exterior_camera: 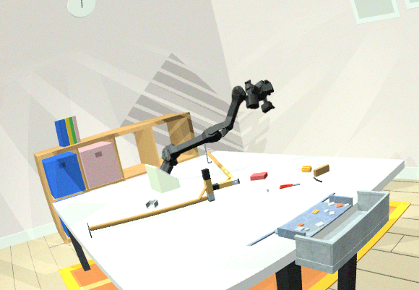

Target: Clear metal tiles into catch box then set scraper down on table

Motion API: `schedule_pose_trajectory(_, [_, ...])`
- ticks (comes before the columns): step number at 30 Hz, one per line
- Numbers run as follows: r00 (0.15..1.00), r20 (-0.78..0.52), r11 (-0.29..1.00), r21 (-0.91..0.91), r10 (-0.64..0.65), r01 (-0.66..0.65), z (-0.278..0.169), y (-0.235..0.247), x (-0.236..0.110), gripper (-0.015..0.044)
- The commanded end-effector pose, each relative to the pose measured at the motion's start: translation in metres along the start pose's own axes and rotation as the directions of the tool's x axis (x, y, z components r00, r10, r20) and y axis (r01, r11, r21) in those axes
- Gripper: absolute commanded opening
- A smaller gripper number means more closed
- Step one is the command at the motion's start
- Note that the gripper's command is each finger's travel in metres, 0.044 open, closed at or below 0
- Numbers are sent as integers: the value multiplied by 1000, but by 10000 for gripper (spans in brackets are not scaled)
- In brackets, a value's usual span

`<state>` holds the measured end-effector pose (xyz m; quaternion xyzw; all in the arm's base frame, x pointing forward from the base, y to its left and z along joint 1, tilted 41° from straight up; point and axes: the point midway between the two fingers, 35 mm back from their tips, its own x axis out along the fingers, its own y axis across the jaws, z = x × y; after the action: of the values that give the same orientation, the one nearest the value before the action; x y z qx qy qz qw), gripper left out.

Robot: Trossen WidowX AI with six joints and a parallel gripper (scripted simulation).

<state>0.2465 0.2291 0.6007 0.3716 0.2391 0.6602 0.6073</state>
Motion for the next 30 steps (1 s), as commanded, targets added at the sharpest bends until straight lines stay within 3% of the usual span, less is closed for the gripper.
schedule_pose_trajectory(1, [999, 19, 999, -39, 37, -36, -6, 25, -1, 440])
schedule_pose_trajectory(30, [942, 82, 932, -195, 326, -306, -47, 159, -16, 440])
